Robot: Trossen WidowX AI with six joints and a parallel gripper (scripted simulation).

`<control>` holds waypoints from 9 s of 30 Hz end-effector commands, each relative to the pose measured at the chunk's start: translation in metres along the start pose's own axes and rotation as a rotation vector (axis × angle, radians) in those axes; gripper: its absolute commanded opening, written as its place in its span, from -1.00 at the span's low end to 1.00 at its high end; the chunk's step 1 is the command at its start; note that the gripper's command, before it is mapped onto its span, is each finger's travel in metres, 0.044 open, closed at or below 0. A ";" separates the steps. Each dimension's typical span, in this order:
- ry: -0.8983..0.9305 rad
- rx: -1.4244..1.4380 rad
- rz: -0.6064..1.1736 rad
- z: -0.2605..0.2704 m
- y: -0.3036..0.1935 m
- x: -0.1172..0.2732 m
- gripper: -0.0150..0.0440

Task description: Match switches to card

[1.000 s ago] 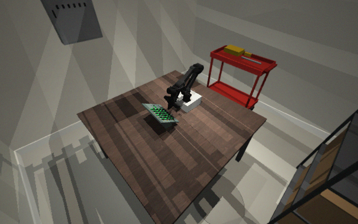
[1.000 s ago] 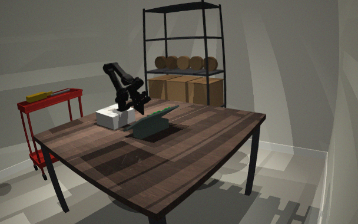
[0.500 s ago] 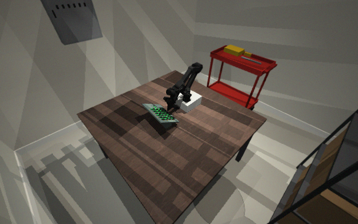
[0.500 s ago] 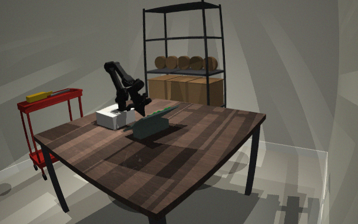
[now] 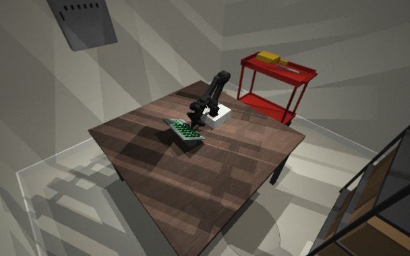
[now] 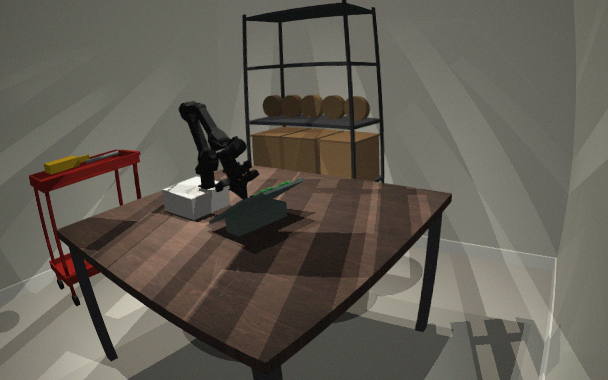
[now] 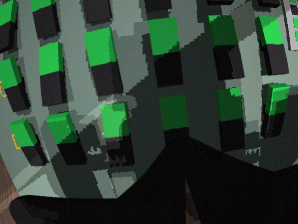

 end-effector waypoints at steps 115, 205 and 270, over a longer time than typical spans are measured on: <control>-0.006 0.008 0.037 -0.061 0.028 0.057 -0.49; -0.009 0.008 0.061 -0.061 0.027 -0.005 -0.49; -0.002 0.005 0.042 0.014 0.064 0.060 -0.49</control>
Point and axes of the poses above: the point midway between the two fingers, 35 mm back from their tips, its own x axis back along the fingers, its own z axis across the jaws, y = z × x, the point moved 1 cm from there along x, back along the fingers, and after that the axes turned 8 degrees about -x, right-handed, at the moved point
